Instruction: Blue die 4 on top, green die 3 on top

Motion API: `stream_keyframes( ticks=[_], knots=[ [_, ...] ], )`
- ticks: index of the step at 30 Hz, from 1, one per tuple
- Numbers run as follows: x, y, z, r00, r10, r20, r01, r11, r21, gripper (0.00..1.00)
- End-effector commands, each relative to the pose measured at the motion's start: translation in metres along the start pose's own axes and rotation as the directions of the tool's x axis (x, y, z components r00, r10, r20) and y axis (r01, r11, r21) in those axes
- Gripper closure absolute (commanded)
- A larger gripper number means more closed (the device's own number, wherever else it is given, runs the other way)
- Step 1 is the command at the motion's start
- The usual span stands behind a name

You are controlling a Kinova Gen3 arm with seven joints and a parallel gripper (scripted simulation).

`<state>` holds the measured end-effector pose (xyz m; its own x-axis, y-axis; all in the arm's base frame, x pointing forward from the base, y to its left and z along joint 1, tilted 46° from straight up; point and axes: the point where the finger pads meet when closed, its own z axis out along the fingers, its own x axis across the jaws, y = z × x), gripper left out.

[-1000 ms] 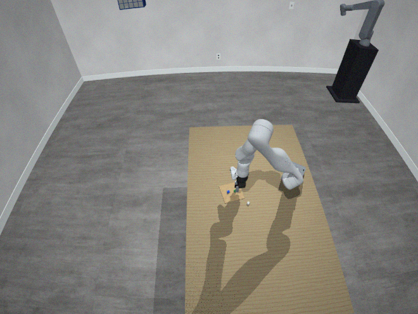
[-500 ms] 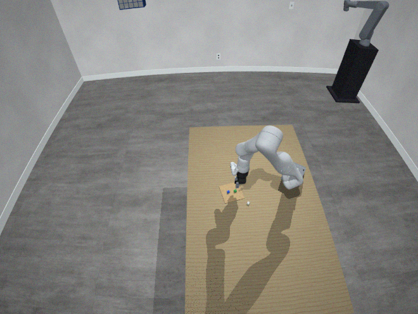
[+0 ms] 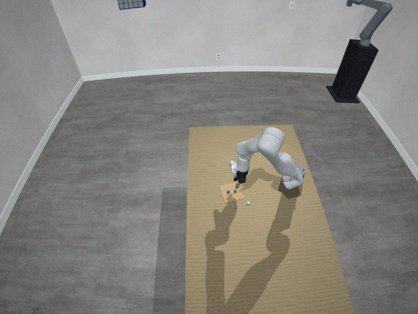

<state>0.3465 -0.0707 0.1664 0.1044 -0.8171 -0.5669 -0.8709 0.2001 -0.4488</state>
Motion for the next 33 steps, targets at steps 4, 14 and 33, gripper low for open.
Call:
stream_keyframes(
  ticks=[4, 14, 33],
  knots=[
    [0.0, 0.0, 0.0, 1.0, 0.0, -0.001, 0.0, 1.0, 0.001, 0.0],
    [0.0, 0.0, 0.0, 1.0, 0.0, -0.001, 0.0, 1.0, 0.001, 0.0],
    [0.0, 0.0, -0.038, 1.0, 0.0, -0.001, 0.0, 1.0, 0.001, 0.0]
  ],
)
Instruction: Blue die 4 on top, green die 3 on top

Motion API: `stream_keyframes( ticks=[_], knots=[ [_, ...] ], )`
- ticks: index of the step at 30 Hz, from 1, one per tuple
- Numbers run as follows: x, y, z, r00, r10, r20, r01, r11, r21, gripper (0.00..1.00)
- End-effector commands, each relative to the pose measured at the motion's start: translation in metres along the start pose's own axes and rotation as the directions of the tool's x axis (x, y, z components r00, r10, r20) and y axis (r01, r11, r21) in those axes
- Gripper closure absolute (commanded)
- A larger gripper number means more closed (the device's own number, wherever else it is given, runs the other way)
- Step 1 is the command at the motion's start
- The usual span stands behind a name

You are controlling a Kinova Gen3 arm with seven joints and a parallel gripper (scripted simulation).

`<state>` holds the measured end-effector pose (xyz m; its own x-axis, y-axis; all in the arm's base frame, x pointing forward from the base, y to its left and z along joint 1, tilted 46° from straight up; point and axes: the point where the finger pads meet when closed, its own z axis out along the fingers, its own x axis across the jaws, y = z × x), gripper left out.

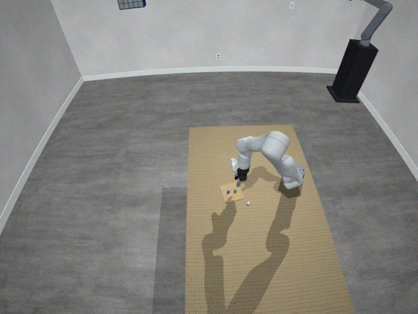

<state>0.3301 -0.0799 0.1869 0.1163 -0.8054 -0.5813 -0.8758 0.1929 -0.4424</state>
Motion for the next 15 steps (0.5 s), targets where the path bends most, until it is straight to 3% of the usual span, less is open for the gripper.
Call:
stream_keyframes(
  ticks=[1, 8, 15],
  knots=[
    [0.006, -0.003, -0.016, 1.0, 0.002, -0.023, -0.002, 1.0, 0.012, 0.0],
    [0.005, -0.003, -0.043, 1.0, 0.002, -0.023, -0.002, 1.0, 0.012, 0.0],
    [0.005, -0.003, -0.055, 1.0, 0.002, -0.023, -0.002, 1.0, 0.012, 0.0]
  ],
)
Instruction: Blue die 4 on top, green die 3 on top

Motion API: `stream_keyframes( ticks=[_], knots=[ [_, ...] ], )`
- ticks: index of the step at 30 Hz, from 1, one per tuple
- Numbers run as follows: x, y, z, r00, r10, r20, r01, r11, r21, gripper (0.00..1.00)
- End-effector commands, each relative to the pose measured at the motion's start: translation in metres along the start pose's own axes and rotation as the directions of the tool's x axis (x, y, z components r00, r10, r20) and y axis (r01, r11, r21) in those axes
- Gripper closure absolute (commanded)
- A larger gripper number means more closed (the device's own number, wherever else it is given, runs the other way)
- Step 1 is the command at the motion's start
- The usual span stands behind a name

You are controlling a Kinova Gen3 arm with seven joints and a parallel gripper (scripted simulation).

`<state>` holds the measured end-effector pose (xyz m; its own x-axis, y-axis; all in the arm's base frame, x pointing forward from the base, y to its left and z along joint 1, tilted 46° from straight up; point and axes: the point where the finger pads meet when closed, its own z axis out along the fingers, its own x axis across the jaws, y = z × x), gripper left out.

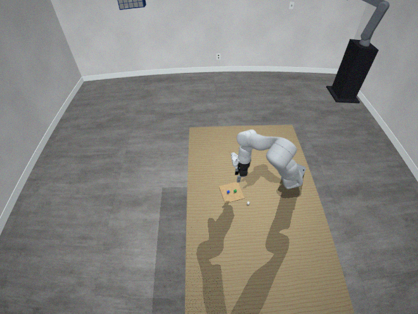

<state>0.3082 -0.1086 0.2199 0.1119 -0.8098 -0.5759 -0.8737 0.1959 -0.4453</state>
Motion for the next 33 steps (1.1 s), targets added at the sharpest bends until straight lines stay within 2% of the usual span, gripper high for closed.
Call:
stream_keyframes(
  ticks=[1, 33],
  knots=[
    [0.0036, -0.0018, -0.008, 1.0, 0.001, -0.015, -0.001, 1.0, 0.007, 0.0],
    [0.0036, -0.0017, -0.0107, 1.0, 0.001, -0.015, -0.001, 1.0, 0.007, 0.0]
  ],
)
